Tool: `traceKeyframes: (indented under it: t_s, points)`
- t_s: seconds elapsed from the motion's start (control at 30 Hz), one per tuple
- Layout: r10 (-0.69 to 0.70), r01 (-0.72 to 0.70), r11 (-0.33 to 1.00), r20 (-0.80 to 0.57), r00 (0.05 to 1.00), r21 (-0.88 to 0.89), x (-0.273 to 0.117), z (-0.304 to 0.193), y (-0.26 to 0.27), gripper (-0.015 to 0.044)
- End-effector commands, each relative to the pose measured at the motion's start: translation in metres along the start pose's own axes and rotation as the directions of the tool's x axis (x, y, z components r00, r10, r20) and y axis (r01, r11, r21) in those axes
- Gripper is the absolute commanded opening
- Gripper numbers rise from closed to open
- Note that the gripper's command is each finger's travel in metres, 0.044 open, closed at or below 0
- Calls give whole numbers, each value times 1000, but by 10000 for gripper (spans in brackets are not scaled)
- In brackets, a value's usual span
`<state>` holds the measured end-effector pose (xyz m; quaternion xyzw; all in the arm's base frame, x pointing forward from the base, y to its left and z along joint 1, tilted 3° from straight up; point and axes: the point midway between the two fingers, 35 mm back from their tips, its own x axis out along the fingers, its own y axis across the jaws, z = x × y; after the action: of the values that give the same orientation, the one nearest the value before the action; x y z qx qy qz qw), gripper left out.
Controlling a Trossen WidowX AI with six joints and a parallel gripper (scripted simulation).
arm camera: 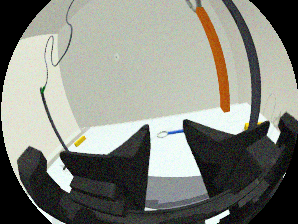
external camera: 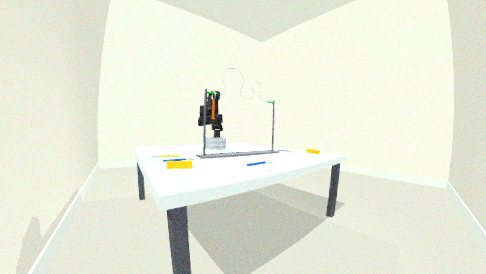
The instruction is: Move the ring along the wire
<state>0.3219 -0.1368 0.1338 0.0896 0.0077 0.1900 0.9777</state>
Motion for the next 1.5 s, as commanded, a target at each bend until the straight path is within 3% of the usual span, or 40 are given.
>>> traceKeyframes:
  t_s: [0.0, 0.2, 0.33, 0.73, 1.47]
  points:
    - [-74, 74, 997, 0, 997, 6, -28, -13, -17, 160]
    - [-218, 218, 976, 12, 976, 0, -77, -29, -40, 160]
    - [-236, 236, 972, 14, 972, 0, -83, -31, -42, 160]
    - [-298, 302, 943, 43, 953, -139, -34, 20, -48, 160]
    - [-299, 302, 943, 46, 953, -142, -9, 24, -58, 160]
